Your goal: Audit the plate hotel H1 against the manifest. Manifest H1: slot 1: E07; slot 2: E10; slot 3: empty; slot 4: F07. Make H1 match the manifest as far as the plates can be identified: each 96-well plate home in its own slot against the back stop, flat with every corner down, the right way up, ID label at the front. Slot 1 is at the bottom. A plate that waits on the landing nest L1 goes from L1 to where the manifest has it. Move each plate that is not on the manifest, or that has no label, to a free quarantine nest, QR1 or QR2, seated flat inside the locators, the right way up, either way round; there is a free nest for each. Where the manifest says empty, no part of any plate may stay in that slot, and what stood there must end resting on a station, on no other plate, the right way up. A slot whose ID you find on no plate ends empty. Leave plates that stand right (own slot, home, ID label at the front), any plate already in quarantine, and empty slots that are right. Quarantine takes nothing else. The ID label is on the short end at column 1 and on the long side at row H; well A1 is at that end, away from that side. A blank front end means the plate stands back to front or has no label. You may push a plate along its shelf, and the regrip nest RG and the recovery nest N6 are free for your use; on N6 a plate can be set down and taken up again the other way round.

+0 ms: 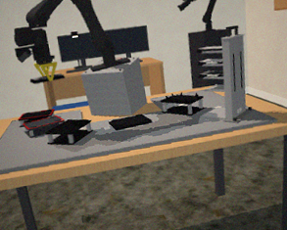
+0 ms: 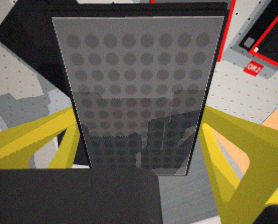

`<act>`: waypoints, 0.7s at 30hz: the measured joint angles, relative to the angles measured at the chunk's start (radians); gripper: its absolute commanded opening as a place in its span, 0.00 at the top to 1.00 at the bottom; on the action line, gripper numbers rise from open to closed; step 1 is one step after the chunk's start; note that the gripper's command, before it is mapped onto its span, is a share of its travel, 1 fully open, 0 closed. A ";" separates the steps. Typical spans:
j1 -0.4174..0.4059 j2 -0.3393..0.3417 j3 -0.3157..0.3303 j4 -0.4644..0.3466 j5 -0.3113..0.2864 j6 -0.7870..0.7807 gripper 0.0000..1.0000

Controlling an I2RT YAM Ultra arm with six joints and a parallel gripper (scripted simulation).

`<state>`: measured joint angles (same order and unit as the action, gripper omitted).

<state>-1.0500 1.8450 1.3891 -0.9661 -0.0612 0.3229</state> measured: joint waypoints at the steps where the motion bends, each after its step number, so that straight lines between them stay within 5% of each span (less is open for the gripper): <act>1: -0.011 0.002 0.002 -0.003 -0.001 -0.008 0.14; 21: -0.177 0.062 0.067 -0.023 -0.025 -0.170 0.14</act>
<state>-1.2266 1.9068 1.4563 -0.9890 -0.0864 0.1528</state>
